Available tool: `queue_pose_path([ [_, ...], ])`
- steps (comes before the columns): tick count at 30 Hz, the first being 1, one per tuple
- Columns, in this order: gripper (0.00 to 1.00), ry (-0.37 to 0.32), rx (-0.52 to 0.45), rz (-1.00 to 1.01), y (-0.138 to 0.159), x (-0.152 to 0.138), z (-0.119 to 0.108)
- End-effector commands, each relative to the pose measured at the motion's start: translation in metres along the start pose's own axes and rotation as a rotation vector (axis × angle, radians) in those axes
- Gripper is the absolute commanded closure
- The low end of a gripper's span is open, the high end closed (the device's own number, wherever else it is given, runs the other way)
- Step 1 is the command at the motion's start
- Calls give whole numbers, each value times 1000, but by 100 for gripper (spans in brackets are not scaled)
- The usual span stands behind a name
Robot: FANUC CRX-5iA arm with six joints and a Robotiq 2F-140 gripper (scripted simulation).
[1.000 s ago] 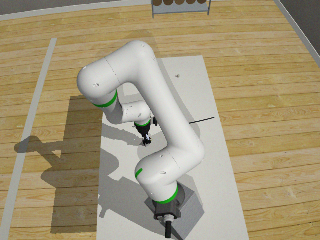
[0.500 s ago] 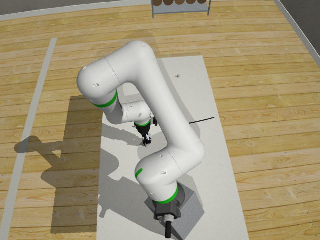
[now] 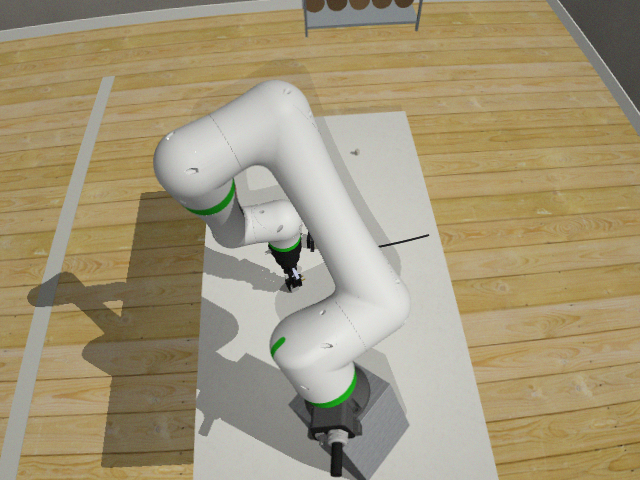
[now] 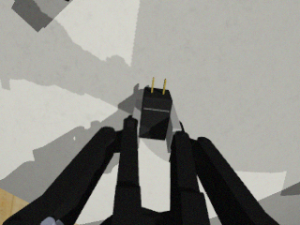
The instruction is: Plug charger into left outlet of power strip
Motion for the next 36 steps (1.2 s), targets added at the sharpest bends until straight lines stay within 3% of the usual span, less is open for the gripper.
queue_pose_path([
  [1,90,-1,0,0,0,-1,-4],
  [17,90,-1,0,0,0,-1,-30],
  [36,90,-1,0,0,0,-1,-38],
])
Point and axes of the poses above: the point where the finger pads meet when closed, its own z axis out along the fingers, its own x axis across the jaws, y = z × x, the point moved 9 cm from there along -z, back along the fingers, and after that the axes turned 6 degrees about z, right-handed, at the moved point
